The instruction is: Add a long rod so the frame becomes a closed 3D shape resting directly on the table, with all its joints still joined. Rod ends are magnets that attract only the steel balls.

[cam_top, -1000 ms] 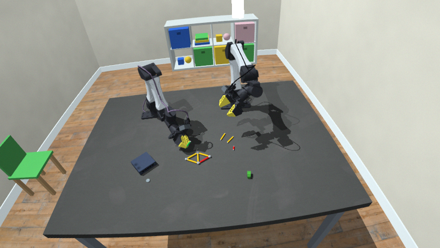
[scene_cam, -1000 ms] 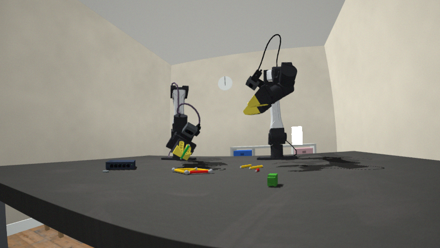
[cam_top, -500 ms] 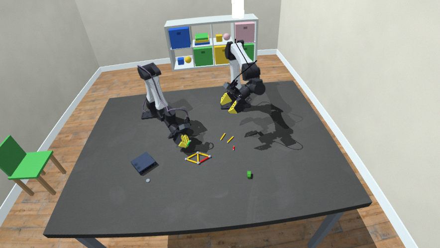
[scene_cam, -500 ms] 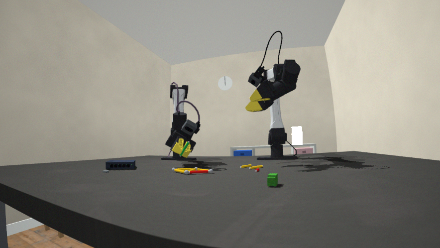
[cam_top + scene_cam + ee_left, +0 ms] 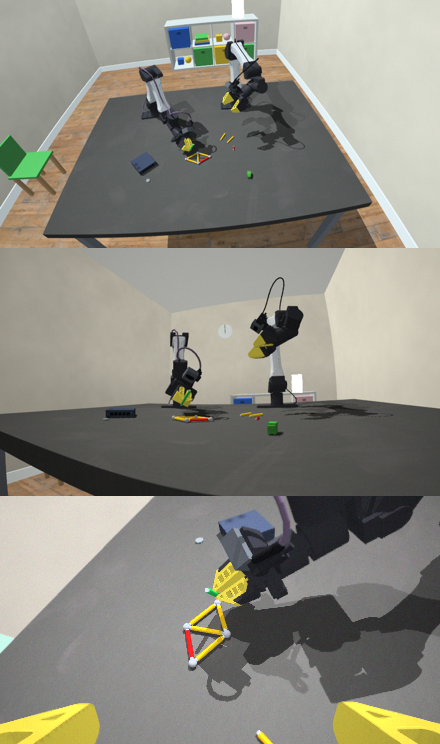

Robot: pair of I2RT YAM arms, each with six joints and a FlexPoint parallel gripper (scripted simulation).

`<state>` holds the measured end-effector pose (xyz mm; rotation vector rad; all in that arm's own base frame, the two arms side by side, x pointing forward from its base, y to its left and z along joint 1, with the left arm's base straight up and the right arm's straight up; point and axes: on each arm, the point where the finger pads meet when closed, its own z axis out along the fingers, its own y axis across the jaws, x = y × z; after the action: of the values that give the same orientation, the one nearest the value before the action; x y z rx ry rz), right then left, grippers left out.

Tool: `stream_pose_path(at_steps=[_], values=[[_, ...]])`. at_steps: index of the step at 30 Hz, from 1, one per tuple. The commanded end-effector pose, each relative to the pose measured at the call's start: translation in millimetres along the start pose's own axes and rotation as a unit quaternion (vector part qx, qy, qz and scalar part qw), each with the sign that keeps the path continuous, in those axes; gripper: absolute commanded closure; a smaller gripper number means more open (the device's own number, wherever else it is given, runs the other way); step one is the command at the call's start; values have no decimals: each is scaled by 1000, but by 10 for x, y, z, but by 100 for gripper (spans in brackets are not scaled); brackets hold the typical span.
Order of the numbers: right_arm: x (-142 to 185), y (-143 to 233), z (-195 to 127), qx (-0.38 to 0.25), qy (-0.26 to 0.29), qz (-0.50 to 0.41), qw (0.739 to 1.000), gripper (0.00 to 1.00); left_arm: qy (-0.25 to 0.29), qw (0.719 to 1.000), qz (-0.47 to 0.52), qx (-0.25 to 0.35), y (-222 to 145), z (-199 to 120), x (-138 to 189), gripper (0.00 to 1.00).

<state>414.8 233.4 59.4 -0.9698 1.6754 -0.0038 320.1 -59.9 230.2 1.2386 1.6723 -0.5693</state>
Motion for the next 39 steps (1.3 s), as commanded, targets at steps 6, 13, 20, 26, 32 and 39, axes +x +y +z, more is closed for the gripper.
stream_pose_path(at_steps=[6,13,20,26,32,39], values=[[-210,-144,206,13,-25,1,1000,100,0,1000,4,-15,132,-26,-21,0],[-96,-120,197,11,-23,-2,1000,100,3,1000,-20,0,50,93,92,0],[84,-83,183,7,-16,-2,1000,100,3,999,-36,4,37,172,143,0],[142,-88,183,8,-18,-2,1000,100,3,999,-48,7,28,222,181,0],[210,-98,184,9,-20,-2,1000,100,2,998,-62,9,23,289,218,0],[210,-120,191,12,-24,-2,1000,100,1,998,-68,5,53,315,217,0]])
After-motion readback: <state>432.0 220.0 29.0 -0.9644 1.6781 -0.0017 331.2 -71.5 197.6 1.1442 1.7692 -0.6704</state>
